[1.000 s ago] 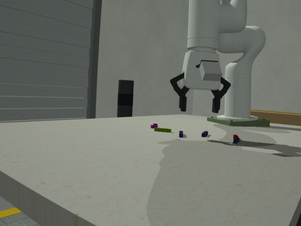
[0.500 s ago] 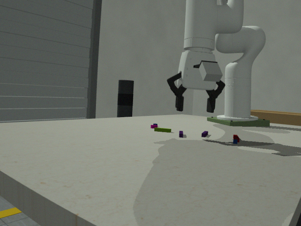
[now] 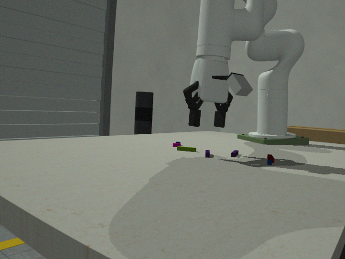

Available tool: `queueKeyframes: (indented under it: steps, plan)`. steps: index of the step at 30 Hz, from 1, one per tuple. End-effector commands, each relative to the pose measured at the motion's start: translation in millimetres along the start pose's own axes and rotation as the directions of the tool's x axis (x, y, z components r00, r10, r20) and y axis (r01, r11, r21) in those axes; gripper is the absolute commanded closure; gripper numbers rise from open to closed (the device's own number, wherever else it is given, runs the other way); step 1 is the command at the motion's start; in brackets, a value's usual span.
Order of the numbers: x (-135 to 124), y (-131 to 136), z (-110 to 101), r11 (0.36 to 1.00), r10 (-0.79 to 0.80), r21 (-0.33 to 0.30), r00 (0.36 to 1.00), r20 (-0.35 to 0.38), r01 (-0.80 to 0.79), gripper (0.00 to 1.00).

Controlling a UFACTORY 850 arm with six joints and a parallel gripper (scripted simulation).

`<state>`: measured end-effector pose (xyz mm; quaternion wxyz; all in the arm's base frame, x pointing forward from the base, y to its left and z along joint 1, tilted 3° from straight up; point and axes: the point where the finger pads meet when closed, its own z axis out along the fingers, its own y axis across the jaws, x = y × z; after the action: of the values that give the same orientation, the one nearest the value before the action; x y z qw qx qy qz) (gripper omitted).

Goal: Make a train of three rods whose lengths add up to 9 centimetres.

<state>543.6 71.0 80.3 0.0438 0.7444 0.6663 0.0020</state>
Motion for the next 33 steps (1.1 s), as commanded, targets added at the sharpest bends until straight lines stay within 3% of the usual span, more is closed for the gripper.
queueKeyframes:
  steps: [1,6,33]
  plan:
    - [-9,2,0,0.995,-0.100,0.014,0.994,-0.032,0.101,0.00]
    - [-19,4,0,0.980,-0.201,0.011,0.979,-0.033,0.201,0.00]
    - [-19,4,0,0.979,-0.201,0.010,0.979,-0.033,0.202,0.00]
